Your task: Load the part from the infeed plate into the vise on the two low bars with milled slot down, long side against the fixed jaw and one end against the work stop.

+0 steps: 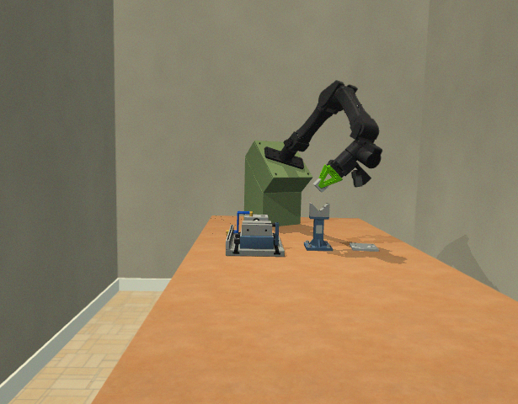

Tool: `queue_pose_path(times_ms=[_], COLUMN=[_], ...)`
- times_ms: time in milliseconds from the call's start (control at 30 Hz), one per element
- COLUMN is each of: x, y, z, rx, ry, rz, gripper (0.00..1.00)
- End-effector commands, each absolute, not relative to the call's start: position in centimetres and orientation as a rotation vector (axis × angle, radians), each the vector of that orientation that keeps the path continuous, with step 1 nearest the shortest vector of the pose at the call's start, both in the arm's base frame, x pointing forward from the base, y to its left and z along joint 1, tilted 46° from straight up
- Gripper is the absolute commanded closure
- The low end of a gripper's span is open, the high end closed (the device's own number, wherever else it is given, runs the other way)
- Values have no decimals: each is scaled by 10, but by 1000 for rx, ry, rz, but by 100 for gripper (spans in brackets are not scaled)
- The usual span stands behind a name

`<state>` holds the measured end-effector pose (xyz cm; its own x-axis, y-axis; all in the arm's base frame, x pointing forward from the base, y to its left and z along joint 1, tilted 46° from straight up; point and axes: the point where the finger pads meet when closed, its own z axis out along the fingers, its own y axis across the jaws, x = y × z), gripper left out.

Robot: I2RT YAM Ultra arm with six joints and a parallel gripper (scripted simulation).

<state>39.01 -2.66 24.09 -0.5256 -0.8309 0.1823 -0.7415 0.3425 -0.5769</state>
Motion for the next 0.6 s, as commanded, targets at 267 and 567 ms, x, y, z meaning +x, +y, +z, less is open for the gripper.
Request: queue_pose_path(times_ms=[267, 567], x=[394, 399], y=[-29, -27], z=[254, 244], rx=[-1400, -1405], ry=[2437, 2441], rz=[-984, -983], gripper=[100, 100])
